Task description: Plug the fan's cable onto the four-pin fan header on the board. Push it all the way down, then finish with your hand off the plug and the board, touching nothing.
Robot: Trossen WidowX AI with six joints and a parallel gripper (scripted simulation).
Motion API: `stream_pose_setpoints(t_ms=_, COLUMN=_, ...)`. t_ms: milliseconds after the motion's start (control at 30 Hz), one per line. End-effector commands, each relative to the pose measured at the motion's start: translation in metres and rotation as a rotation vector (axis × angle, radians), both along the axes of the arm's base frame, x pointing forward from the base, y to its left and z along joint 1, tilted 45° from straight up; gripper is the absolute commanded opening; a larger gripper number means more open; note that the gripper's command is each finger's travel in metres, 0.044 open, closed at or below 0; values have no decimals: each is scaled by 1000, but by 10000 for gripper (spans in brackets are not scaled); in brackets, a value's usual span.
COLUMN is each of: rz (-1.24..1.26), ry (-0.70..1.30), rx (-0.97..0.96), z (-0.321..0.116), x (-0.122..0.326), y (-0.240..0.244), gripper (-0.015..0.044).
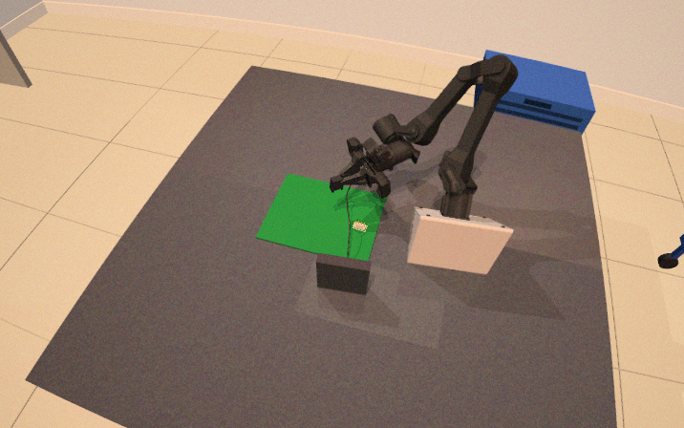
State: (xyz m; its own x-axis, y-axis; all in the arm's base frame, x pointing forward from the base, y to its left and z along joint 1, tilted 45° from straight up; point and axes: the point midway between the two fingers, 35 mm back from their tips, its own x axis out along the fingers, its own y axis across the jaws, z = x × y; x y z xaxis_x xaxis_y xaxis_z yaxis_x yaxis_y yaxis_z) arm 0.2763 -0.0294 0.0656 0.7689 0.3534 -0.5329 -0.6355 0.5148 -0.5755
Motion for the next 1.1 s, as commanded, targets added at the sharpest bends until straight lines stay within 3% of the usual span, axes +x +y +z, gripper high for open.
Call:
stream_pose_setpoints(t_ms=0, rz=-8, ry=8, rx=3, z=2, x=0, y=2, gripper=0)
stream_pose_setpoints(t_ms=1067, rz=2, ry=3, rx=-1, z=0, x=-2, y=-3, gripper=0)
